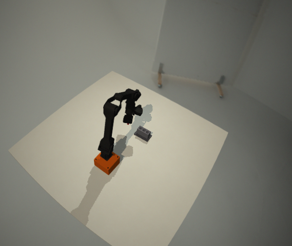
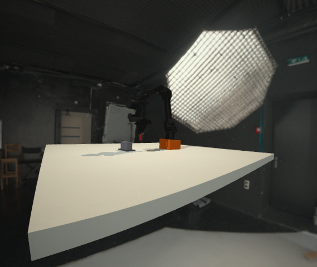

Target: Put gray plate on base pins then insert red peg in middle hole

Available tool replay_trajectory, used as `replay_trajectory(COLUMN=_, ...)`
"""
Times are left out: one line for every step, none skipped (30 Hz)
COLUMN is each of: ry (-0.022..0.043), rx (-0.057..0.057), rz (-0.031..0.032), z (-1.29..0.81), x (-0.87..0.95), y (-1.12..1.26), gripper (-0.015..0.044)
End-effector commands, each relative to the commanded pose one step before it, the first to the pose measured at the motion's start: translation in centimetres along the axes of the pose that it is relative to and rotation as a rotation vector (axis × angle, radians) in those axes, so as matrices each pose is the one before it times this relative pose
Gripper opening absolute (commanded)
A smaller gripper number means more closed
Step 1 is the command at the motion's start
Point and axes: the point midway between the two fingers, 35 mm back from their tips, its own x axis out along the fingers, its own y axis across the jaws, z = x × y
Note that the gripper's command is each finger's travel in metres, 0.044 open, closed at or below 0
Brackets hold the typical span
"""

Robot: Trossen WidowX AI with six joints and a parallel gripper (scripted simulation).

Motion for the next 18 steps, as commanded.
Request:
replay_trajectory(ry=-0.00164, rx=-0.0042, rz=-0.00319, z=1.136, x=0.044, y=0.066, gripper=0.0)
replay_trajectory(ry=0.00109, rx=-0.0014, rz=-0.00017, z=0.244, x=0.014, y=-0.03, gripper=0.0)
replay_trajectory(ry=0.00068, rx=-0.001, rz=-0.00009, z=0.219, x=0.008, y=-0.022, gripper=0.0)
replay_trajectory(ry=0.00018, rx=-0.0005, rz=0.0, z=0.261, x=0.002, y=-0.015, gripper=0.0)
replay_trajectory(ry=0.00019, rx=-0.0005, rz=0.0, z=0.283, x=0.002, y=-0.019, gripper=0.0)
replay_trajectory(ry=0.0002, rx=-0.0005, rz=0.0, z=0.284, x=0.003, y=-0.022, gripper=0.0)
replay_trajectory(ry=0.0002, rx=-0.0005, rz=0.00001, z=0.284, x=0.003, y=-0.025, gripper=0.0)
replay_trajectory(ry=0.0002, rx=-0.0005, rz=0.00001, z=0.285, x=0.003, y=-0.028, gripper=0.0)
replay_trajectory(ry=0.0002, rx=-0.0005, rz=0.00001, z=0.285, x=0.004, y=-0.031, gripper=0.0)
replay_trajectory(ry=0.00021, rx=-0.0005, rz=0.00001, z=0.286, x=0.004, y=-0.034, gripper=0.0)
replay_trajectory(ry=-0.00054, rx=0.0002, rz=0.00008, z=0.31, x=-0.005, y=-0.022, gripper=0.0)
replay_trajectory(ry=-0.00054, rx=0.0002, rz=0.00007, z=0.312, x=-0.005, y=-0.026, gripper=0.0)
replay_trajectory(ry=-0.00053, rx=0.0002, rz=0.00006, z=0.312, x=-0.004, y=-0.029, gripper=0.0)
replay_trajectory(ry=-0.00053, rx=0.0002, rz=0.00005, z=0.313, x=-0.003, y=-0.032, gripper=0.0)
replay_trajectory(ry=-0.00053, rx=0.0002, rz=0.00004, z=0.313, x=-0.003, y=-0.035, gripper=0.0)
replay_trajectory(ry=-0.00053, rx=0.0002, rz=0.00003, z=0.314, x=-0.002, y=-0.038, gripper=0.0)
replay_trajectory(ry=-0.00053, rx=0.0002, rz=0.00002, z=0.314, x=-0.002, y=-0.042, gripper=0.0)
replay_trajectory(ry=-0.00053, rx=0.0002, rz=0.00001, z=0.314, x=-0.001, y=-0.045, gripper=0.0)
